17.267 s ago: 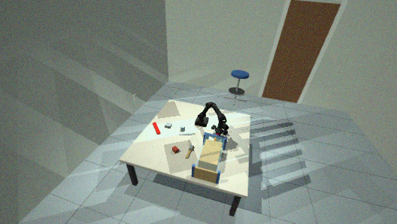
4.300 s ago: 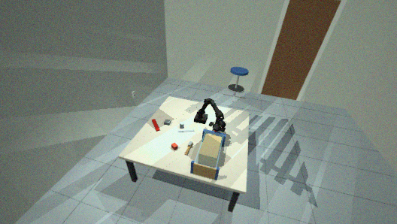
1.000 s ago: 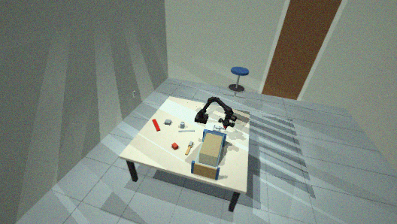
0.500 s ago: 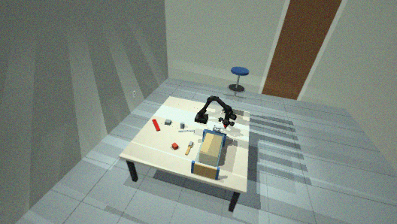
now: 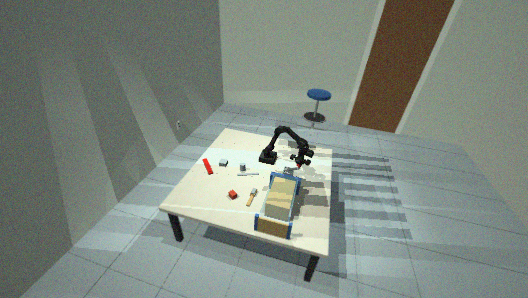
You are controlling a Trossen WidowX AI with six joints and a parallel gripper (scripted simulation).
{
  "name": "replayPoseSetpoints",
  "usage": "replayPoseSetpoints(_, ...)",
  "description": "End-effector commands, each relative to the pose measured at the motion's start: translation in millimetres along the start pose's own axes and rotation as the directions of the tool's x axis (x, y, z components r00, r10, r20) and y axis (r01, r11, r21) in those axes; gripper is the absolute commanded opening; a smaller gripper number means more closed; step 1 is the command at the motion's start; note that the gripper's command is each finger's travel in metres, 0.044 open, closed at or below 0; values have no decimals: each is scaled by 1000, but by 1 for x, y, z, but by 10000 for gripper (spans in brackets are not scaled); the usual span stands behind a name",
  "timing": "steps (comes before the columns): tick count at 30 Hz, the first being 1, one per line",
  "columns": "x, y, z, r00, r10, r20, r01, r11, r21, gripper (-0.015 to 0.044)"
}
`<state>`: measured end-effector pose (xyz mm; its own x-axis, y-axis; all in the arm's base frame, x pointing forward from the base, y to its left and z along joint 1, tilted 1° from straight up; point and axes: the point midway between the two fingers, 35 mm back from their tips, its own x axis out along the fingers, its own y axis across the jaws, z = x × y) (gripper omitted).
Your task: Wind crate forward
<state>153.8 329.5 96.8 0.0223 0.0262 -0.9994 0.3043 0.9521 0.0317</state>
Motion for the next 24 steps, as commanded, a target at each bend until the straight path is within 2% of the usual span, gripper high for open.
replayPoseSetpoints(1,-2,-10,-11,1000,-14,-19,13,1000,-6,0)
replayPoseSetpoints(24,-2,-41,-27,1000,-16,-21,16,1000,-6,0)
